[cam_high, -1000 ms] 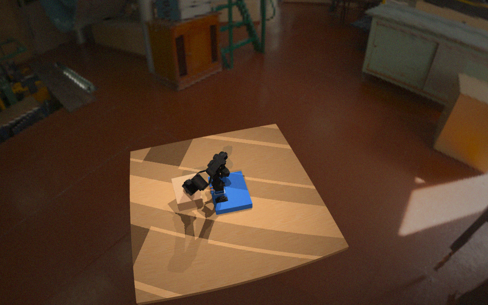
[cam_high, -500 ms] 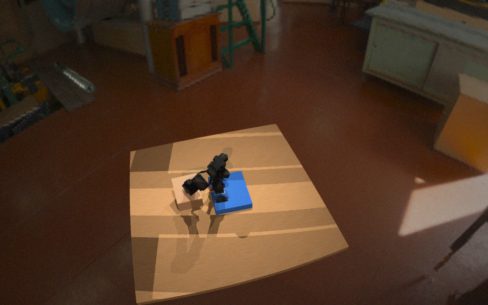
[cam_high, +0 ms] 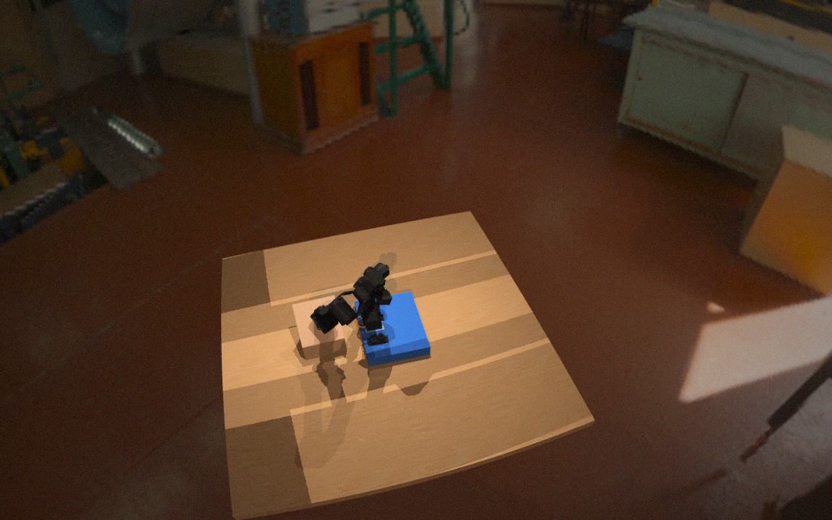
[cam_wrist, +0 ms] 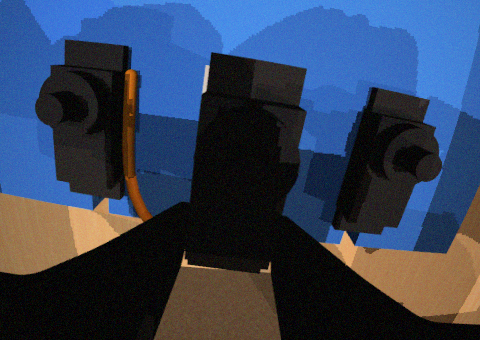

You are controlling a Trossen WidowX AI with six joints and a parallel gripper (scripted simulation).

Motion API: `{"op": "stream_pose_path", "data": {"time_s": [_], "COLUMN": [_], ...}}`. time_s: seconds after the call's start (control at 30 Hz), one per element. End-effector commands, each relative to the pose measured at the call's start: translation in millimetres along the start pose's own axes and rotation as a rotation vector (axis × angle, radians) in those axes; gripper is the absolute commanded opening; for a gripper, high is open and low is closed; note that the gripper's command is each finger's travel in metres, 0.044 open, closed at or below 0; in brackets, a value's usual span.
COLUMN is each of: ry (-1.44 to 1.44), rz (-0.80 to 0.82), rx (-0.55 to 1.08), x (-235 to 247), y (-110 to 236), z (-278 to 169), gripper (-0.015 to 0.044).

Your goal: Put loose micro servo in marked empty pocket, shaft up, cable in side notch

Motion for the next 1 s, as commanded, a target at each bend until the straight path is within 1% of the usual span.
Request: {"op": "stream_pose_path", "data": {"time_s": [0.0,0.97], "ry": [0.004,0.004], "rz": [-0.004,-0.005], "rx": [-0.002,-0.002], "x": [-0.4,-0.7], "y": [-3.8,-25.9], "z": [-0.3,-0.4], "gripper": [0.0000,0.0000]}}
Point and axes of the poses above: the point midway between the two fingers, 35 mm back from their tips, its own y axis back along the fingers, its own x axis across the jaws, z = x × y, the point moved 4 cm from there along y, back along the fingers, and after that the axes turned 4 degrees about y, right-handed, at the moved point
